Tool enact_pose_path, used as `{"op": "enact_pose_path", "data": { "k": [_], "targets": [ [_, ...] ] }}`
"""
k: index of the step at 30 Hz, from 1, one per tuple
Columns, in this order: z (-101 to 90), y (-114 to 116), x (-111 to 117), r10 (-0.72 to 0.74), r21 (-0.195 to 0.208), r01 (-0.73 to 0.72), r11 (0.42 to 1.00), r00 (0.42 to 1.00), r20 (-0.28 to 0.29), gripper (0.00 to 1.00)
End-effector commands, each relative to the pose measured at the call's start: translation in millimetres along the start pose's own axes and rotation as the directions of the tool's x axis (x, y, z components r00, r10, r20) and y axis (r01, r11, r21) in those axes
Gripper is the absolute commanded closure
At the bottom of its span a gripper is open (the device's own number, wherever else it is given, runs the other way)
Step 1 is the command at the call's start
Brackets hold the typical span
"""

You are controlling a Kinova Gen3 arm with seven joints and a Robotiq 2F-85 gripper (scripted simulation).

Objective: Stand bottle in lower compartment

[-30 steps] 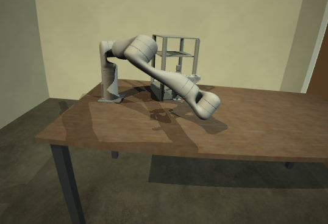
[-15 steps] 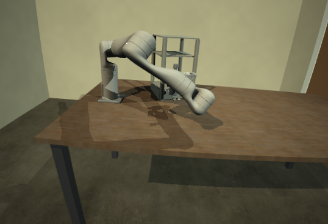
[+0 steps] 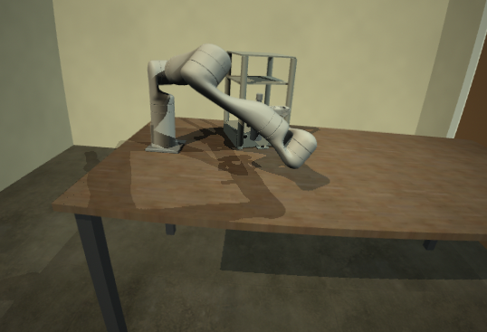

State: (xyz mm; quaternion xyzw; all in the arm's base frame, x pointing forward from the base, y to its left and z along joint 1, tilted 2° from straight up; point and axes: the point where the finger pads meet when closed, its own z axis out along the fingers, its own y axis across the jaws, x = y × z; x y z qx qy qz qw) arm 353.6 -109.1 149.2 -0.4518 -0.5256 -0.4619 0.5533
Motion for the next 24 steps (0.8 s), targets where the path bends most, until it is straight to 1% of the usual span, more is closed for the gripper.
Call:
{"op": "enact_pose_path", "data": {
  "k": [1, 7, 13, 15, 24],
  "targets": [
    [-0.5, 1, 2, -0.009, -0.006, 0.009, 1.000, 1.000, 0.002, 1.00],
    [-0.5, 8, 3, -0.009, -0.006, 0.009, 1.000, 1.000, 0.002, 1.00],
    [-0.5, 23, 3, -0.009, -0.005, 0.009, 1.000, 1.000, 0.002, 1.00],
    [-0.5, 23, 3, -0.009, -0.005, 0.009, 1.000, 1.000, 0.002, 1.00],
    [-0.6, 50, 3, -0.009, -0.005, 0.009, 1.000, 1.000, 0.002, 1.00]
  ]
}}
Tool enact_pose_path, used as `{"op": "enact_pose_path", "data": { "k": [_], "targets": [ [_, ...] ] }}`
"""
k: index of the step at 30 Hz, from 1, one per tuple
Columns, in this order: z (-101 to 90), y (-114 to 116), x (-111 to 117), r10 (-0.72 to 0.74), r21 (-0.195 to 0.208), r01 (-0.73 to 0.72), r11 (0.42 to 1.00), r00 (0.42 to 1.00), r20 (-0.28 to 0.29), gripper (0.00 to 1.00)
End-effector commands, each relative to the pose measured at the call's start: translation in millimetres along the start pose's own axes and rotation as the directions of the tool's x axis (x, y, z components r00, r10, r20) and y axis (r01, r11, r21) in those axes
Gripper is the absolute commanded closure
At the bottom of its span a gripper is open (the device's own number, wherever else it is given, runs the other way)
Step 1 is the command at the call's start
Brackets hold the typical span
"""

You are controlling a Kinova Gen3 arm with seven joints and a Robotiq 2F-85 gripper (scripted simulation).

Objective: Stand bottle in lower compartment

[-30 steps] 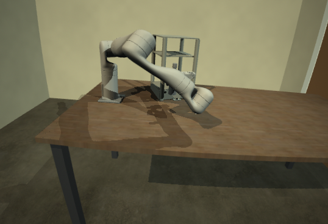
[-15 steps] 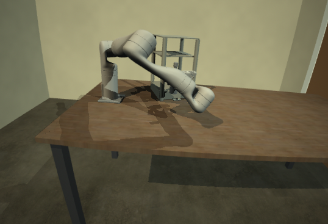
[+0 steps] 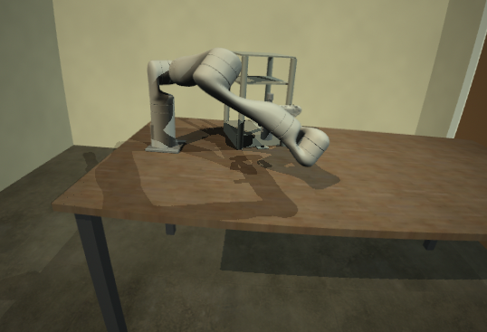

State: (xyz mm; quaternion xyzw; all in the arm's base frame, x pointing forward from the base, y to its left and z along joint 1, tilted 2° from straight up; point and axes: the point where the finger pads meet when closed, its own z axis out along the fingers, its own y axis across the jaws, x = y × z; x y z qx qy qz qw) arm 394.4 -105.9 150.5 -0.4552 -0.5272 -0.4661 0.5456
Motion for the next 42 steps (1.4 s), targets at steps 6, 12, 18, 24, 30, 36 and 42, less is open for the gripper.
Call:
{"op": "enact_pose_path", "data": {
  "k": [6, 12, 18, 24, 30, 36, 42],
  "targets": [
    [3.2, 22, 1, 0.001, 0.008, -0.001, 1.000, 1.000, -0.007, 1.00],
    [3.2, 26, 1, 0.001, 0.008, -0.001, 1.000, 1.000, -0.007, 1.00],
    [3.3, 28, 1, 0.001, 0.008, -0.001, 1.000, 1.000, -0.007, 1.00],
    [3.5, 28, 1, 0.001, 0.008, -0.001, 1.000, 1.000, -0.007, 1.00],
    [5.0, 28, 1, 0.001, 0.008, -0.001, 1.000, 1.000, -0.007, 1.00],
    [9.6, 28, 1, 0.001, 0.008, -0.001, 1.000, 1.000, -0.007, 1.00],
    [14.7, 27, 1, 0.001, 0.008, -0.001, 1.000, 1.000, -0.007, 1.00]
  ]
}}
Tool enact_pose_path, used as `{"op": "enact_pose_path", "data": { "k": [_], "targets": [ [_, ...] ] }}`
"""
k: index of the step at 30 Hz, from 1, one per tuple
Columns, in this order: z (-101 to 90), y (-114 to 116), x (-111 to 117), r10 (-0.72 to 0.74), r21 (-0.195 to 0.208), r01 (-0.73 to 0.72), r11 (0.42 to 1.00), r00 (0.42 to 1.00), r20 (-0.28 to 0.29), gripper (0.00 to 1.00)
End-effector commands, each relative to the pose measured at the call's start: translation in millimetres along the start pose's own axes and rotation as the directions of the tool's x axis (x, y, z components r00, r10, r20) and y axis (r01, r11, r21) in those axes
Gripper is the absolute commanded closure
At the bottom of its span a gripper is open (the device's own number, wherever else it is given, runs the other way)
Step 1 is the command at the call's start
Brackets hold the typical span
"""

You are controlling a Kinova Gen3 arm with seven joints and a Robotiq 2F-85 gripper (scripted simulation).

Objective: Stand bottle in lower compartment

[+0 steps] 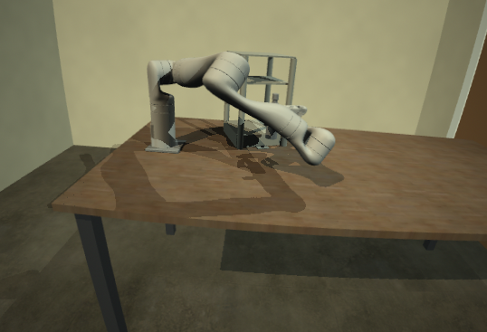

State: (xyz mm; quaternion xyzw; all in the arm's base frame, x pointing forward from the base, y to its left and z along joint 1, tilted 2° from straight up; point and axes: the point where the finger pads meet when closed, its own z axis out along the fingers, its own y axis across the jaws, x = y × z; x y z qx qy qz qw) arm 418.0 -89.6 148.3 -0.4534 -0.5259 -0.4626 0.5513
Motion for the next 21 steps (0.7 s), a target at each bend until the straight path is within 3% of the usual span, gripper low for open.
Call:
{"op": "enact_pose_path", "data": {
  "k": [1, 21],
  "targets": [
    [3.8, 2, 4, -0.008, -0.001, 0.008, 1.000, 1.000, -0.001, 1.00],
    [48.7, 1, 4, -0.007, -0.001, 0.007, 1.000, 1.000, -0.001, 1.00]
  ]
}}
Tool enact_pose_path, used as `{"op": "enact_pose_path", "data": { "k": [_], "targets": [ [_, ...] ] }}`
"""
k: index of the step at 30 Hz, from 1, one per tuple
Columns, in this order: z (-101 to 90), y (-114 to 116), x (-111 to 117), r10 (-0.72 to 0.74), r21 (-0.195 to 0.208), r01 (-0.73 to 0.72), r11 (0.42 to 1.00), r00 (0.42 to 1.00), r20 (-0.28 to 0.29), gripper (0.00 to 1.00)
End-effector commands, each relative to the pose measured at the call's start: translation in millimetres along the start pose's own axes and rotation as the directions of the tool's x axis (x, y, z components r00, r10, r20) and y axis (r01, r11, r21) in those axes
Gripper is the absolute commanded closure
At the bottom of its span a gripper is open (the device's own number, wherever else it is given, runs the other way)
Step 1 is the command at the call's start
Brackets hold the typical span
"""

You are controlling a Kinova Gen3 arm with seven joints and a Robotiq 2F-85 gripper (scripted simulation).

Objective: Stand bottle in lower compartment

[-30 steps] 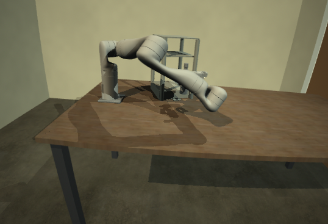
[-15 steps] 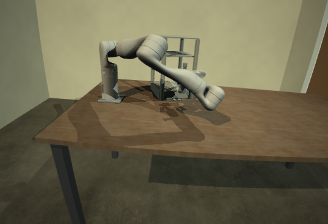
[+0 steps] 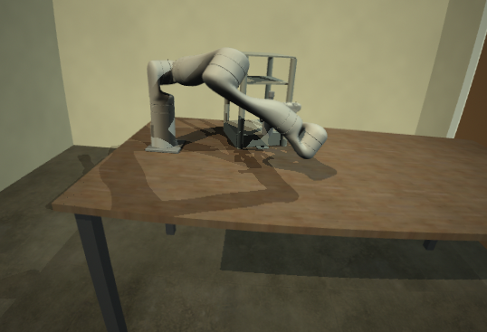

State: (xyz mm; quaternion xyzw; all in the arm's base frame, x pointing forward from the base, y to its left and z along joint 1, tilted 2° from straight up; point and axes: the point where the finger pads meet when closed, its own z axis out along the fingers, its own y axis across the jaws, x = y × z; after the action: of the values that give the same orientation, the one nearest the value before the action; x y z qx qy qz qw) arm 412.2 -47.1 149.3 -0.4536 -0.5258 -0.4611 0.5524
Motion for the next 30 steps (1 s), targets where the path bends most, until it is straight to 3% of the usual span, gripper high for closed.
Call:
{"op": "enact_pose_path", "data": {
  "k": [1, 11, 30],
  "targets": [
    [8.9, 0, 4, -0.010, -0.004, 0.010, 1.000, 1.000, -0.002, 1.00],
    [40.1, 0, 4, -0.009, -0.004, 0.009, 1.000, 1.000, -0.002, 1.00],
    [75.8, 0, 4, -0.008, -0.004, 0.008, 1.000, 1.000, -0.002, 1.00]
  ]
}}
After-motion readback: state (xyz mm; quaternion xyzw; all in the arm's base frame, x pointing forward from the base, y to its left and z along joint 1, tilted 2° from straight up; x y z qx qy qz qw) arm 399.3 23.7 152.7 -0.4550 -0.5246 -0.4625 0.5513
